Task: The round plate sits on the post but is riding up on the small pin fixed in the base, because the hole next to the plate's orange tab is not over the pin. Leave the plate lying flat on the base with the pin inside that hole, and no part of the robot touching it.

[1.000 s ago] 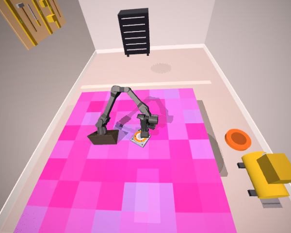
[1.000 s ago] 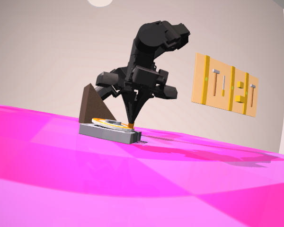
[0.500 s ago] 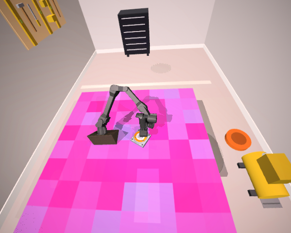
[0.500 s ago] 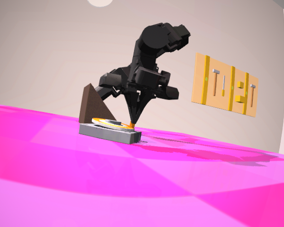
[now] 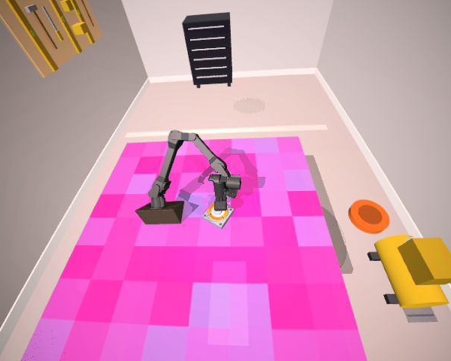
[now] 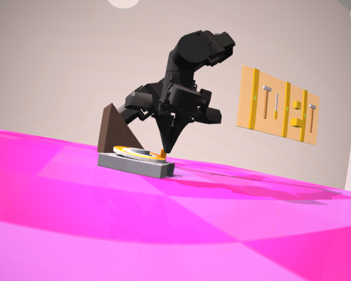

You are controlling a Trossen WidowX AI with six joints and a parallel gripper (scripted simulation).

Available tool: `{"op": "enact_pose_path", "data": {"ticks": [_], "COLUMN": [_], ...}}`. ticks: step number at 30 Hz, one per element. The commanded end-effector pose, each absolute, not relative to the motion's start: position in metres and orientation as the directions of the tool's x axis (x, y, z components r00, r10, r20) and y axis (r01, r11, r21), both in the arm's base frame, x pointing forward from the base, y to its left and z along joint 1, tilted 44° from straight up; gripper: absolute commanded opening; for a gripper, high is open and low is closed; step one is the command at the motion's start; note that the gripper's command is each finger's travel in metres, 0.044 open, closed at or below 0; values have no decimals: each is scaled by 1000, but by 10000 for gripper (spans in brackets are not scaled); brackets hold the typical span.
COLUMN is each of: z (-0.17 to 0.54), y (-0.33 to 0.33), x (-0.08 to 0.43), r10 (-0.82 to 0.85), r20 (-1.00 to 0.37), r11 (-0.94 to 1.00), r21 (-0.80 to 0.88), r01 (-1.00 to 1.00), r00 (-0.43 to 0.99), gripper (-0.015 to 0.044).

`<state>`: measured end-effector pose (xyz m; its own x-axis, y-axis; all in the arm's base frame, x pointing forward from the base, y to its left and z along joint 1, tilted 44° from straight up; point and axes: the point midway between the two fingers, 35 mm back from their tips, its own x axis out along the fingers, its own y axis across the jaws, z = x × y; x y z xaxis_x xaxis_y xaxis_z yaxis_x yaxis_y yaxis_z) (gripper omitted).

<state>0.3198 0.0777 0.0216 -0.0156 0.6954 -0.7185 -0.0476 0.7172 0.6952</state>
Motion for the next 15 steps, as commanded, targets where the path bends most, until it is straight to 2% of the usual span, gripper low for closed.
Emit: {"op": "enact_pose_path", "data": {"ticks": [1, 15], "z": [20, 22], "y": [79, 80], "x": [311, 303], "r10": [697, 697], "r20": [-716, -716], "r11": [715, 715], "r21": [698, 698], "r01": [-33, -33], "r00": [-29, -29], "gripper": [0, 0]}}
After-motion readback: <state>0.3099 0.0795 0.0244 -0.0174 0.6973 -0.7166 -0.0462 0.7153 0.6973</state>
